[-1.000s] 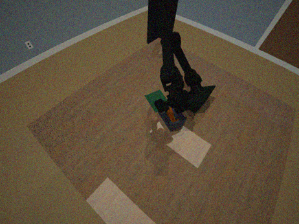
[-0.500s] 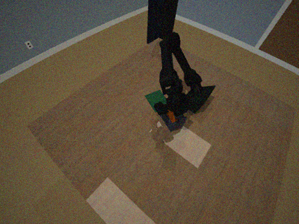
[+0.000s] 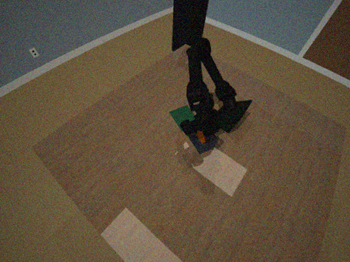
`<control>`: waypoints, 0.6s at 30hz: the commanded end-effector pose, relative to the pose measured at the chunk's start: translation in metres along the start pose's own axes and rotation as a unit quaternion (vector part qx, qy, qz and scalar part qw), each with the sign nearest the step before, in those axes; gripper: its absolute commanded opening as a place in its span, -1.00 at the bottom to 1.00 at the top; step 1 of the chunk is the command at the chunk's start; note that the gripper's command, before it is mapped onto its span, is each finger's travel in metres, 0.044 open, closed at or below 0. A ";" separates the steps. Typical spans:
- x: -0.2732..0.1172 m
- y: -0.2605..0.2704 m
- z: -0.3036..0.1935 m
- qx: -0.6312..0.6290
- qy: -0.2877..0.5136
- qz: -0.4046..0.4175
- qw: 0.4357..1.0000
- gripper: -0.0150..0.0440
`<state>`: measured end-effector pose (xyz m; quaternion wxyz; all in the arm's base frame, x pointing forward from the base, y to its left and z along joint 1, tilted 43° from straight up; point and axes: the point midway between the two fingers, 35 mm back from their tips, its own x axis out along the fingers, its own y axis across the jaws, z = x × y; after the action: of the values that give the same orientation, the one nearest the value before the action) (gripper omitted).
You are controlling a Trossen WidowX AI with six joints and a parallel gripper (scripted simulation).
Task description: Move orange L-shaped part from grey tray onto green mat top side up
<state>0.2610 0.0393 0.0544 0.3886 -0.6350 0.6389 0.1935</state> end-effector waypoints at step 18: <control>-0.008 0.000 0.000 0.001 0.001 0.000 1.000 -0.49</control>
<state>0.2599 0.0418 0.0579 0.3862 -0.6359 0.6398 0.1928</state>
